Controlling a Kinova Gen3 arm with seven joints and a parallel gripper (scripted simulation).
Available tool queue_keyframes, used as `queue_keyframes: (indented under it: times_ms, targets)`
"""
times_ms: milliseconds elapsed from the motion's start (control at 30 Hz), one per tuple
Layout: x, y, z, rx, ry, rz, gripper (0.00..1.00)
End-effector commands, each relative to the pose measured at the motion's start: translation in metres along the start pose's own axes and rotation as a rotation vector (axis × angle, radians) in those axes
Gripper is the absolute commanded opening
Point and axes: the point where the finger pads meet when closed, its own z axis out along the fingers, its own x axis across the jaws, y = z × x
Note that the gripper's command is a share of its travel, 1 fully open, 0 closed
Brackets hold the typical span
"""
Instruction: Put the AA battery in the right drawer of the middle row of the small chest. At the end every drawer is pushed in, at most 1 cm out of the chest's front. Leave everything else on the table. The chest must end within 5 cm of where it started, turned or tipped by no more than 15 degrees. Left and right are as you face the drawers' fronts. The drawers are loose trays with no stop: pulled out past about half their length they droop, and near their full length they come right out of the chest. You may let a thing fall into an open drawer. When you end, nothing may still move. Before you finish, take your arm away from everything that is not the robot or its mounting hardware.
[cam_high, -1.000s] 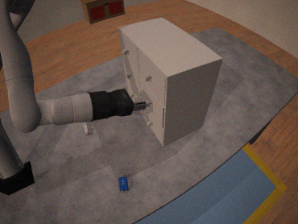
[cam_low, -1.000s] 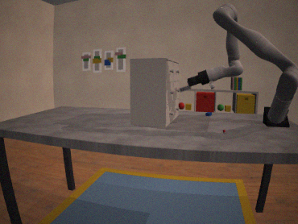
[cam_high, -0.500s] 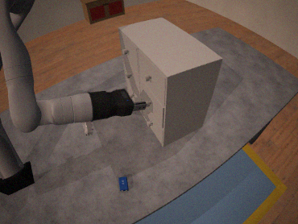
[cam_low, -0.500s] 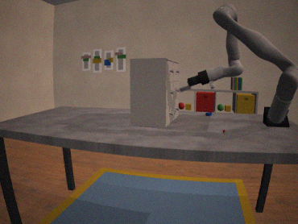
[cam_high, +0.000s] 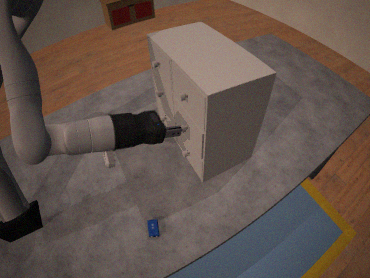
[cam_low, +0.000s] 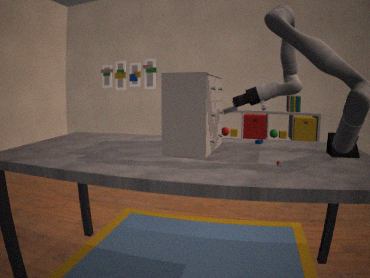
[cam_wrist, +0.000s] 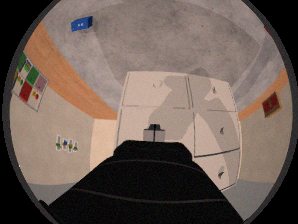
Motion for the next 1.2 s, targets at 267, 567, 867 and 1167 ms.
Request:
queue_keyframes:
  times_ms: [267, 567, 867, 1167]
  targets:
    - [0.000, -0.011, -0.033, -0.002, 0.000, -0.001, 0.00]
    - [0.000, -0.016, -0.047, -0.002, 0.000, -0.001, 0.00]
    - [0.000, -0.015, -0.075, -0.002, 0.000, -0.001, 0.00]
    - [0.000, -0.014, -0.100, -0.002, 0.000, -0.001, 0.00]
